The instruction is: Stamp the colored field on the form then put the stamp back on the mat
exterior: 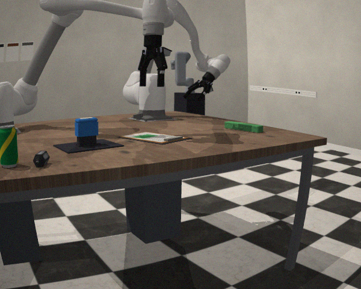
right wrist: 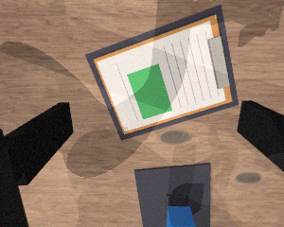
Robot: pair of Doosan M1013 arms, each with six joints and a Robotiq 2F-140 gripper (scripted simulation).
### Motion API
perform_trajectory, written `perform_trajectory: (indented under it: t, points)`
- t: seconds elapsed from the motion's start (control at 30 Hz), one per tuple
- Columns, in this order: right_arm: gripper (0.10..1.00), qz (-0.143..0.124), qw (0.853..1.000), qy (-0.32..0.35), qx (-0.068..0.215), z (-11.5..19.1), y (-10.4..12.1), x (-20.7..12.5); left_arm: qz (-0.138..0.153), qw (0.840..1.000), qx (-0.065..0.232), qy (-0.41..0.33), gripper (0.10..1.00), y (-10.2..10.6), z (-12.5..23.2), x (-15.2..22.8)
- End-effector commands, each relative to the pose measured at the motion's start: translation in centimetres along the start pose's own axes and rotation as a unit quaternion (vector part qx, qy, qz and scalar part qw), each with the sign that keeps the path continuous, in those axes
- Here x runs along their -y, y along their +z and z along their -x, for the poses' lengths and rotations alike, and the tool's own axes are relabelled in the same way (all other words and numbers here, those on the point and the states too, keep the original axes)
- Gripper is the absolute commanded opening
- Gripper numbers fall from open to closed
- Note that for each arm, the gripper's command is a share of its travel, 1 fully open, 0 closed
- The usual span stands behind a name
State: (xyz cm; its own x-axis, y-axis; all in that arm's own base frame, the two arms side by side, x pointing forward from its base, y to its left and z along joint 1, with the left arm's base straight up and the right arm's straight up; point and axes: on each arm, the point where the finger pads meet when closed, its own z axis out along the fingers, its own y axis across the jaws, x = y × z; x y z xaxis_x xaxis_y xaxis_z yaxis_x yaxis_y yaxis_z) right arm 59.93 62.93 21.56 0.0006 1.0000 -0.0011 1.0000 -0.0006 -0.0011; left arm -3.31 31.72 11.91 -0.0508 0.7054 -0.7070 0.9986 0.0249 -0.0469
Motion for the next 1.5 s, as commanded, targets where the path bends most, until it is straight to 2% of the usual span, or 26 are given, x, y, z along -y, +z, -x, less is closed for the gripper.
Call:
perform_trajectory:
  t: [0.0, 0.5, 0.53, 0.87, 1.17, 1.47]
  points:
    - [1.0, 0.001, 1.0, 0.008, -0.002, 0.0, -0.5, -0.1, 0.004, 1.0, -0.001, 0.002, 1.0, -0.4, -0.1, -0.2]
    - [1.0, 0.001, 1.0, 0.011, -0.002, 0.0, -0.5, -0.1, 0.004, 1.0, -0.001, 0.002, 1.0, -0.4, -0.1, -0.2]
    - [0.572, 0.001, 1.0, 0.011, -0.002, 0.0, -0.5, -0.1, 0.004, 1.0, -0.001, 0.002, 1.0, -0.4, -0.1, -0.2]
    - [0.572, 0.002, 1.0, 0.01, -0.002, 0.7, -0.3, -0.3, 0.004, 1.0, -0.001, 0.002, 1.0, -0.4, -0.1, -0.2]
    - [0.572, 0.002, 1.0, 0.008, -0.002, 2.6, 0.0, -0.7, 0.004, 1.0, -0.001, 0.002, 1.0, -0.4, -0.1, -0.2]
    - [0.572, 0.002, 1.0, 0.008, -0.002, 7.8, 0.9, -1.7, 0.004, 1.0, -0.001, 0.002, 1.0, -0.4, -0.1, -0.2]
